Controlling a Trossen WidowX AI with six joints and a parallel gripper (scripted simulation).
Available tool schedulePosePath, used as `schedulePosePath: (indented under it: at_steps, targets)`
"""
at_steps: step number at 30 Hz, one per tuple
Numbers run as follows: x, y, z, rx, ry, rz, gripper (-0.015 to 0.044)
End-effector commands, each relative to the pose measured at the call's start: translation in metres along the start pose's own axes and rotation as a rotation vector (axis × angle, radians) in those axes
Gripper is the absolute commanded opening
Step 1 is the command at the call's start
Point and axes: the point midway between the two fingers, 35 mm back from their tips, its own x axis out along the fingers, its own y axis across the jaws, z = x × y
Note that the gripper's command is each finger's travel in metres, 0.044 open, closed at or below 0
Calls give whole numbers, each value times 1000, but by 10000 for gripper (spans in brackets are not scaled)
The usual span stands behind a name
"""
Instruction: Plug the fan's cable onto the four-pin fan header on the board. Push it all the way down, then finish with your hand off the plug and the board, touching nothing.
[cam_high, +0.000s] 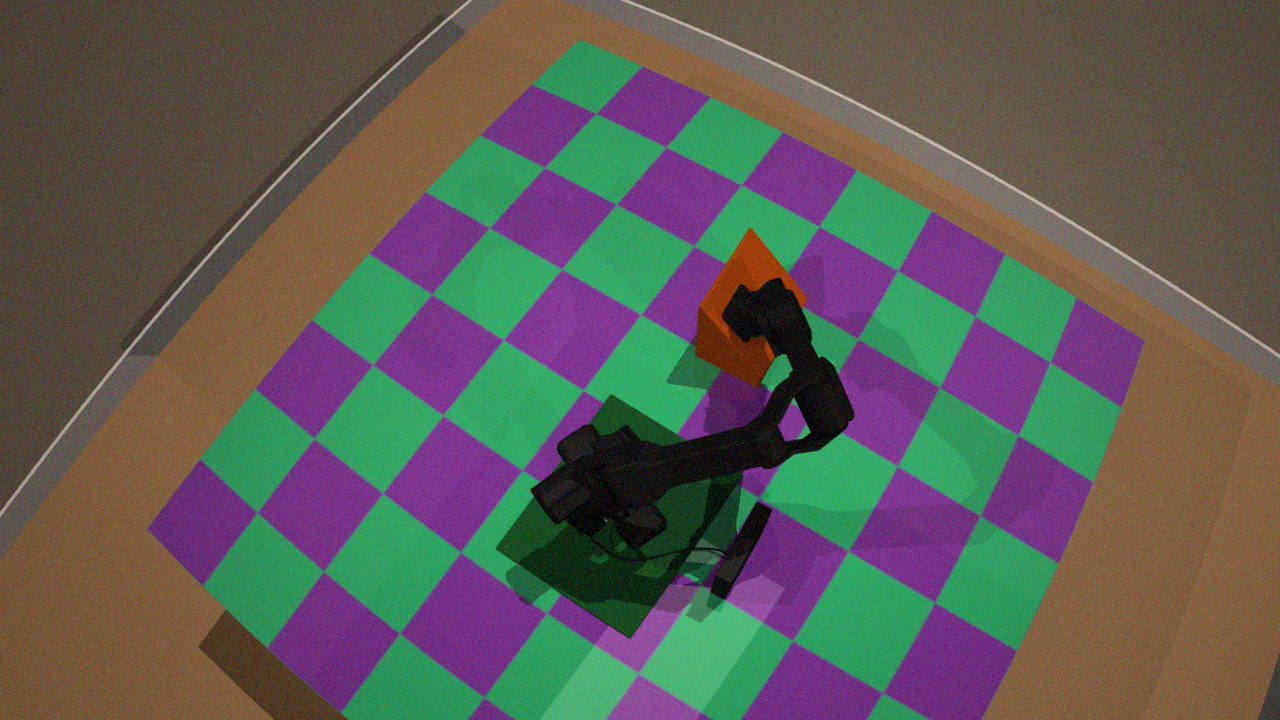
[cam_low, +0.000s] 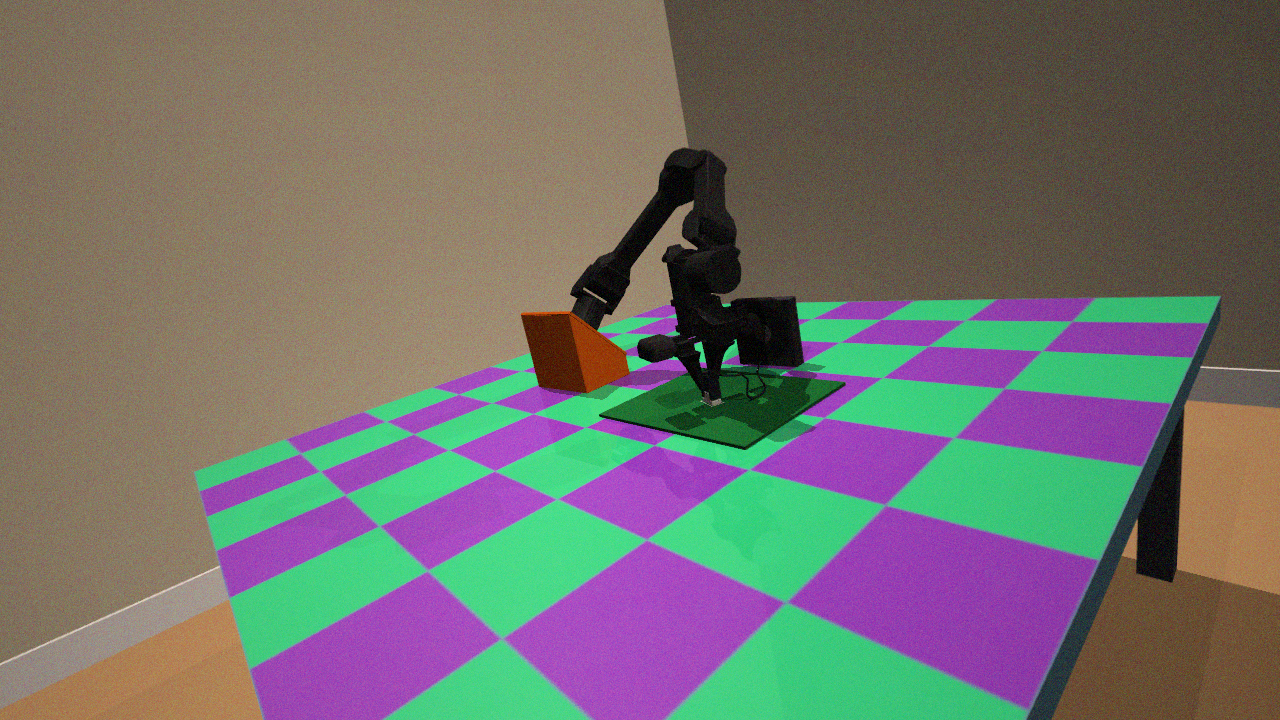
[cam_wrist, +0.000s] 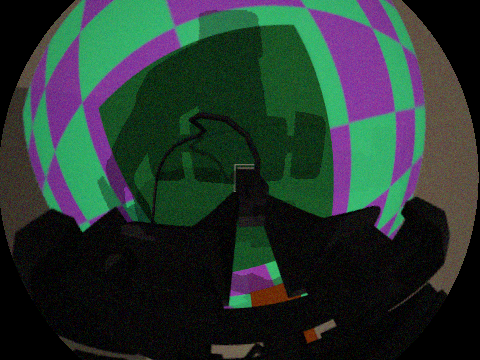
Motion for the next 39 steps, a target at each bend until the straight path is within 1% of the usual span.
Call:
schedulePosePath:
  at_steps: [1,3,13,16,17,19,21,25,27,34,36,39]
  targets:
    - [4,0,-1,6,4,1,0]
    - [5,0,-1,6,4,1,0]
    - [2,0,0,0,0,0,260]
    - [-1,0,0,0,0,0,260]
    - [-10,0,1,2,0,-1,260]
    - [-41,0,1,5,2,-2,260]
    - [-54,0,1,6,3,-2,260]
    - [-54,0,1,6,3,-2,260]
    - [-55,-9,-5,7,2,-4,260]
    - [-55,-78,-80,11,4,-9,260]
    - [-54,-83,-89,11,6,-7,260]
    - [-54,-83,-89,11,6,-7,260]
